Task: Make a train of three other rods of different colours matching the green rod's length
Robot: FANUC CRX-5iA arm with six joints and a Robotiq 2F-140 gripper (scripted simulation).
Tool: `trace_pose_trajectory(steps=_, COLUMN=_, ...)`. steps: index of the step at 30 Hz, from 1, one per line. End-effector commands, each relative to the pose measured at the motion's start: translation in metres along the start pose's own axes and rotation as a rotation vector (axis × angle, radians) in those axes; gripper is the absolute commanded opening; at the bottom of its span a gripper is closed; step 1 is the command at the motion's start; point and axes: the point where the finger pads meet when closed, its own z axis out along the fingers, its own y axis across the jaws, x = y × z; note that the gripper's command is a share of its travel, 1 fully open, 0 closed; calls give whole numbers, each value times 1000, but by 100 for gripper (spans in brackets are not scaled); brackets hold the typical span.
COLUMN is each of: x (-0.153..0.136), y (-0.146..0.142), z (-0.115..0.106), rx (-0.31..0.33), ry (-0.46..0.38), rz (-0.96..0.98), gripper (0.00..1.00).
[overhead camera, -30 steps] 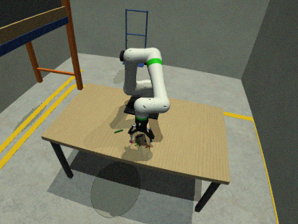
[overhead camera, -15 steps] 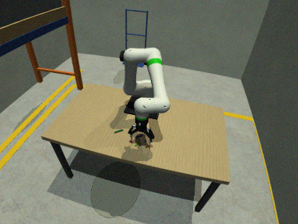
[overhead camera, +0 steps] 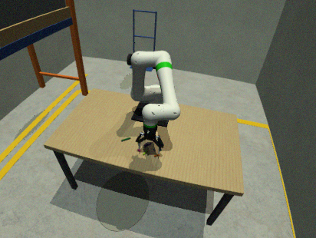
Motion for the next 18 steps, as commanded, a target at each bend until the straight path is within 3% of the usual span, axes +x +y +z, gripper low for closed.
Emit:
trace_pose_trajectory(steps=1, x=0, y=0, z=0, rx=0, ry=0, rz=0, gripper=100)
trace_pose_trajectory(steps=6, x=1, y=-4, z=0, rx=0, ry=0, rz=-28, gripper=100)
trace_pose_trajectory(steps=10, x=8, y=-31, z=-1, rx=0, ry=0, rz=-200, gripper=100)
trace_pose_trajectory(steps=18, x=15, y=-56, z=-1, rx=0, ry=0, rz=-359, gripper=100)
